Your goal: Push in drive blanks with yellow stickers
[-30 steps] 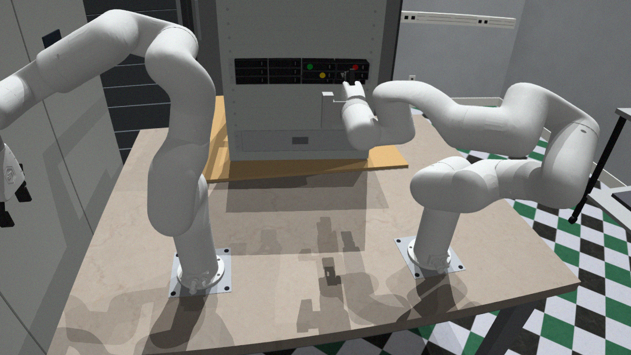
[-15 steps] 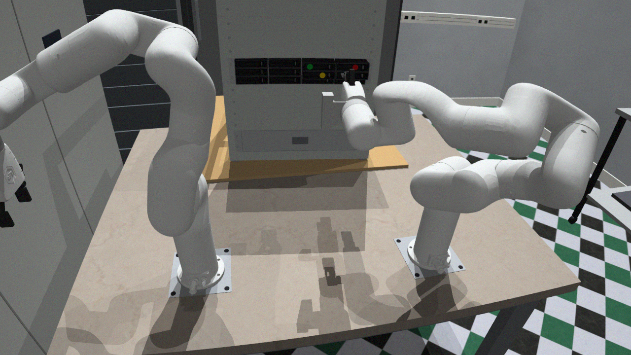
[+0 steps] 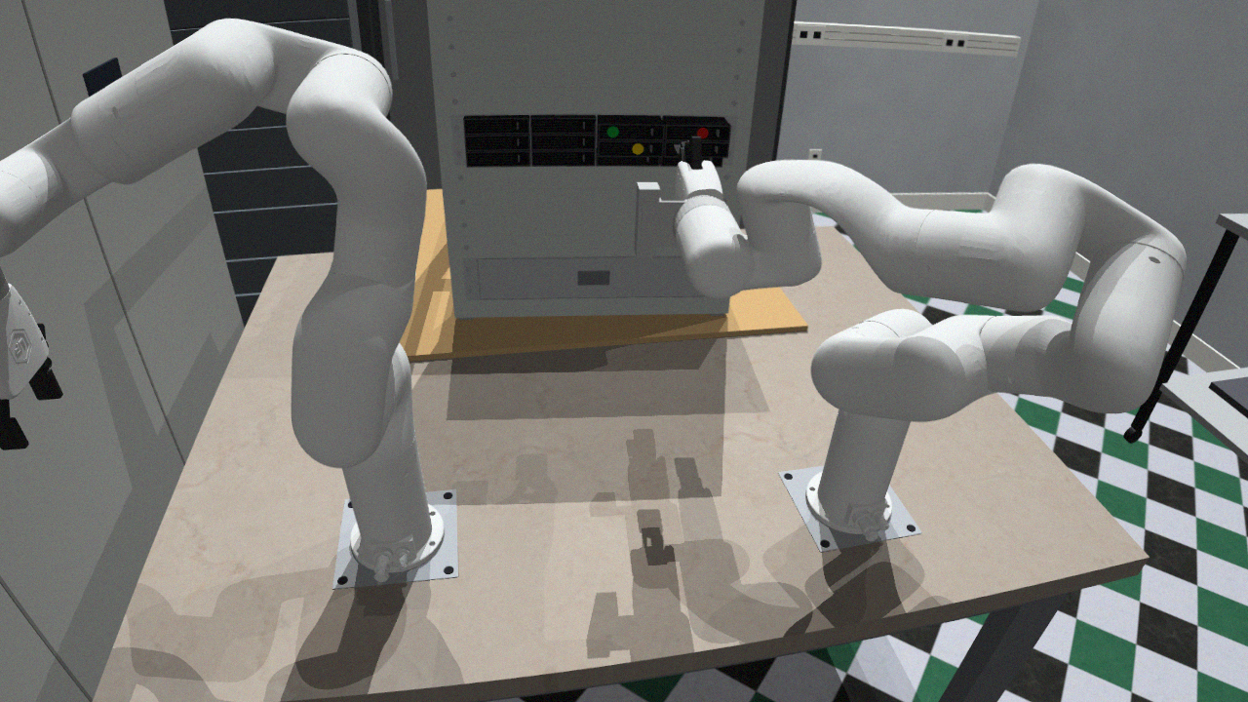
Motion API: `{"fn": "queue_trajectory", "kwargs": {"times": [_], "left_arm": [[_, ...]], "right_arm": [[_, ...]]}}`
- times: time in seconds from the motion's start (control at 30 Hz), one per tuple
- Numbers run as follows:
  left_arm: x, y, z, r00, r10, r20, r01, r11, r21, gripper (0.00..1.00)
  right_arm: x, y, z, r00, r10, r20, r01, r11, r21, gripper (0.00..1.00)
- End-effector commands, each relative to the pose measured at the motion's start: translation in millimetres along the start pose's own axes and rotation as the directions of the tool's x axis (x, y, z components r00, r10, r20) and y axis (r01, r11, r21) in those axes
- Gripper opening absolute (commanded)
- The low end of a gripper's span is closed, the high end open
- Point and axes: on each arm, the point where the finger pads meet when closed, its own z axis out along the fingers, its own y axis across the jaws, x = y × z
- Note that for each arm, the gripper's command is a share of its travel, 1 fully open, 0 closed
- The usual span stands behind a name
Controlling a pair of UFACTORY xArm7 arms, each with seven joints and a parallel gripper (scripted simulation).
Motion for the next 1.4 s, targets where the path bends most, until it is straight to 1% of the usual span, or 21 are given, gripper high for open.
{"fn": "queue_trajectory", "kwargs": {"times": [0.0,0.17,0.63,0.8,1.03,1.2,1.37], "left_arm": [[1,0,-2,1.000,0.000,-0.005,0.000,1.000,0.000,1.00],[1,0,-2,1.000,0.000,-0.005,0.000,1.000,0.000,1.00],[1,0,-2,1.000,0.000,-0.005,0.000,1.000,0.000,1.00],[1,0,-2,1.000,0.000,-0.005,0.000,1.000,0.000,1.00],[1,0,-2,1.000,0.000,-0.005,0.000,1.000,0.000,1.00],[1,0,-2,1.000,0.000,-0.005,0.000,1.000,0.000,1.00],[1,0,-2,1.000,0.000,-0.005,0.000,1.000,0.000,1.00]], "right_arm": [[1,1,-2,1.000,0.003,-0.001,-0.003,1.000,0.000,1.00],[2,-1,-11,1.000,0.001,-0.003,-0.001,1.000,0.001,1.00],[2,-1,-11,1.000,0.001,-0.003,-0.001,1.000,0.001,1.00],[1,0,-7,1.000,0.002,-0.002,-0.002,1.000,-0.001,1.00],[1,3,4,1.000,0.003,-0.002,-0.003,1.000,-0.002,1.00],[0,8,25,1.000,0.003,-0.002,-0.003,1.000,-0.003,1.00],[-1,15,51,1.000,0.003,-0.002,-0.003,1.000,-0.003,1.00]]}}
